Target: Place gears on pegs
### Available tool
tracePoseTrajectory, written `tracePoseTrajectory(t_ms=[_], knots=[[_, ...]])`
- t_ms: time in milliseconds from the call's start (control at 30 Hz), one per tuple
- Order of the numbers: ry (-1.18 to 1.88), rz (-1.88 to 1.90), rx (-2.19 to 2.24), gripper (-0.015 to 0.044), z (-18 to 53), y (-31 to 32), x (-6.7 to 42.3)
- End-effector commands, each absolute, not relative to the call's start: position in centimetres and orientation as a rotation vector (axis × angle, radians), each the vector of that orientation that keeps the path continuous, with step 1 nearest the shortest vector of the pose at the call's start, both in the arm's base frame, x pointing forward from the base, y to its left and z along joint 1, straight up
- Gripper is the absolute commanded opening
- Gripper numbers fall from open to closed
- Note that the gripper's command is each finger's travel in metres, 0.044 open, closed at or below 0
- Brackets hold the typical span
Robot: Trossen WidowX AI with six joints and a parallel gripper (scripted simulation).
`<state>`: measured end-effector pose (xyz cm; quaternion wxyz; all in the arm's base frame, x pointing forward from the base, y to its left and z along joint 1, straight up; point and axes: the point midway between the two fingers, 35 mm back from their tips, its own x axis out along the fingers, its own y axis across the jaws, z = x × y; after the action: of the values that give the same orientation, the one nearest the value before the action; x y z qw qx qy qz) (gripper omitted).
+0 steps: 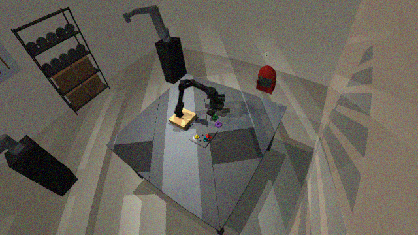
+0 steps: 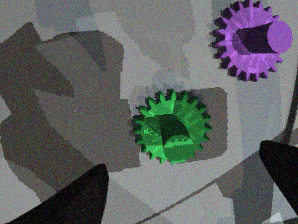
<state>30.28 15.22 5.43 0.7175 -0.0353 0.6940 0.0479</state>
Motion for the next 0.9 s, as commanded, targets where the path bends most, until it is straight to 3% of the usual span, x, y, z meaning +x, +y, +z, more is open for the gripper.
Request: tracePoseTrajectory(t_ms=[0, 833, 867], knots=[[1.544, 0.104, -0.073, 0.044, 4.7, 15.2, 30.1], [1.544, 0.104, -0.073, 0.044, 2.4, 15.3, 30.1], [1.544, 0.104, -0.073, 0.0414, 2.4, 15.3, 30.1]])
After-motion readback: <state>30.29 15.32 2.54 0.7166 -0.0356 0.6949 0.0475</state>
